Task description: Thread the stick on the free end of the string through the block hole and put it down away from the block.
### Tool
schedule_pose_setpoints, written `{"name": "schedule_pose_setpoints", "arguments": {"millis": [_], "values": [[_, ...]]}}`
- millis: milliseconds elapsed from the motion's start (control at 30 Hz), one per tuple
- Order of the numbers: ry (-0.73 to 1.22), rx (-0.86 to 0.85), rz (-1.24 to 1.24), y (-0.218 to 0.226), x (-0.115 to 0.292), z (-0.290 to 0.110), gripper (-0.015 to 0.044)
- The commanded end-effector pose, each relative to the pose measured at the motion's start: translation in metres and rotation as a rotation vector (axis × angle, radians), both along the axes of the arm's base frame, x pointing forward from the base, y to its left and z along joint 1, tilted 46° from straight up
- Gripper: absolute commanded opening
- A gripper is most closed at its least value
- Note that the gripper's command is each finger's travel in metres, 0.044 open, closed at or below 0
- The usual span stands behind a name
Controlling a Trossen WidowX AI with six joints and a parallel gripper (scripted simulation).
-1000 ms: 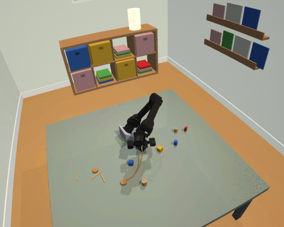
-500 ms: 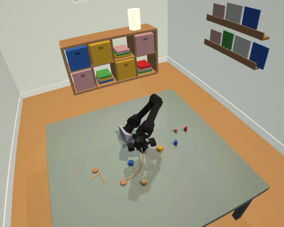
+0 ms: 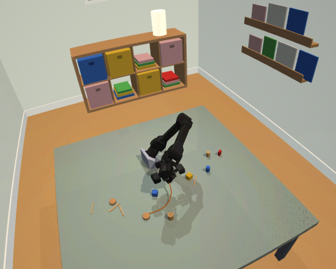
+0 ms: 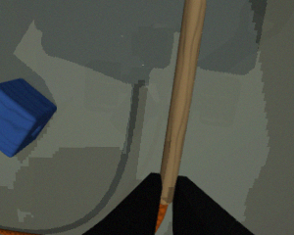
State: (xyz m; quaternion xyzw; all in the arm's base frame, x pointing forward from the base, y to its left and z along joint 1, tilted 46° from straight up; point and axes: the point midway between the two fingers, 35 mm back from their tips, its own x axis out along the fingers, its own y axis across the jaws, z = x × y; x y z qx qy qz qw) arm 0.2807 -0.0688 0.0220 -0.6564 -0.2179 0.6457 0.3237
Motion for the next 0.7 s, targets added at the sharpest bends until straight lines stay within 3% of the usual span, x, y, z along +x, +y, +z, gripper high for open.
{"name": "schedule_pose_setpoints", "arguments": {"millis": [0,667], "values": [[-0.037,0.001,0.031,-0.002,0.006,0.0,0.0],[-0.225,-0.018,0.216,-0.012,0.03,-0.005,0.0]]}}
